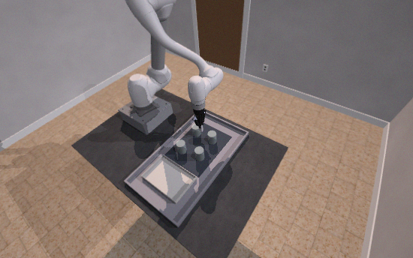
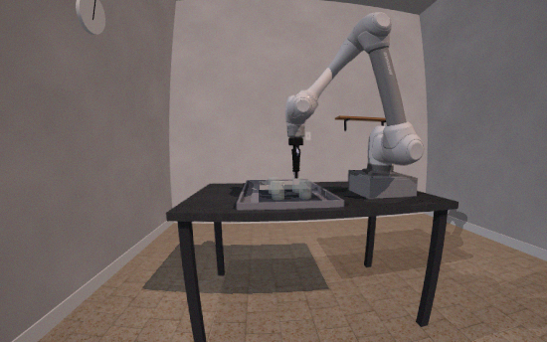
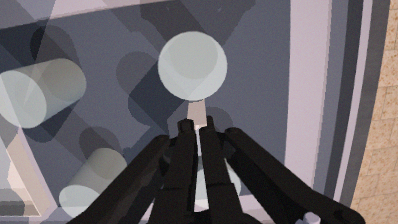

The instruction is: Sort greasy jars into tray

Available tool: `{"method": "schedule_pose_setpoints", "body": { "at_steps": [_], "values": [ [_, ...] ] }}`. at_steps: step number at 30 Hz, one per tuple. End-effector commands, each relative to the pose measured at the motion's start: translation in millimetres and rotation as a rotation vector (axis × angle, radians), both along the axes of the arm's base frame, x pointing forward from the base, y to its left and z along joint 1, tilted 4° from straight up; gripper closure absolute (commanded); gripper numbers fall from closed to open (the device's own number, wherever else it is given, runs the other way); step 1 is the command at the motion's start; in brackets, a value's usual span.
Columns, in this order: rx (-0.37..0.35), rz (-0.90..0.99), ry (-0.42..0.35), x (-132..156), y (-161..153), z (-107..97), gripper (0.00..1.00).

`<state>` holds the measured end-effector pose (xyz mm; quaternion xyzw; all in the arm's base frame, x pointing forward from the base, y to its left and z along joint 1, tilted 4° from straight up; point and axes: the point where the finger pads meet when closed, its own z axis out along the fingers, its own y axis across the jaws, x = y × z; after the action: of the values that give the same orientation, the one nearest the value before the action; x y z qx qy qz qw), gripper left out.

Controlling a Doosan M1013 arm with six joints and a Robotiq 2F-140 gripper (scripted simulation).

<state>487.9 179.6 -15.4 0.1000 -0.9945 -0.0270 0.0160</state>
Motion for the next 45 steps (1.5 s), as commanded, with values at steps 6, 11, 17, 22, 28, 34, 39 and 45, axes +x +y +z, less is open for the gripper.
{"method": "schedule_pose_setpoints", "body": {
  "at_steps": [6,11,17,22,28,34,39,45],
  "values": [
    [0.000,0.000,0.000,-0.7,-0.1,0.1,1.00],
    [0.000,0.000,0.000,-1.4,-0.2,0.1,1.00],
    [0.000,0.000,0.000,-2.1,-0.4,0.1,1.00],
    [0.000,0.000,0.000,-2.5,-0.5,0.2,1.00],
    [0.000,0.000,0.000,-3.3,-0.6,0.2,1.00],
    [0.000,0.000,0.000,-4.1,-0.8,0.3,1.00],
    [0.000,0.000,0.000,-4.5,-0.9,0.6,1.00],
    [0.000,0.000,0.000,-5.2,-1.1,1.3,1.00]
  ]
}}
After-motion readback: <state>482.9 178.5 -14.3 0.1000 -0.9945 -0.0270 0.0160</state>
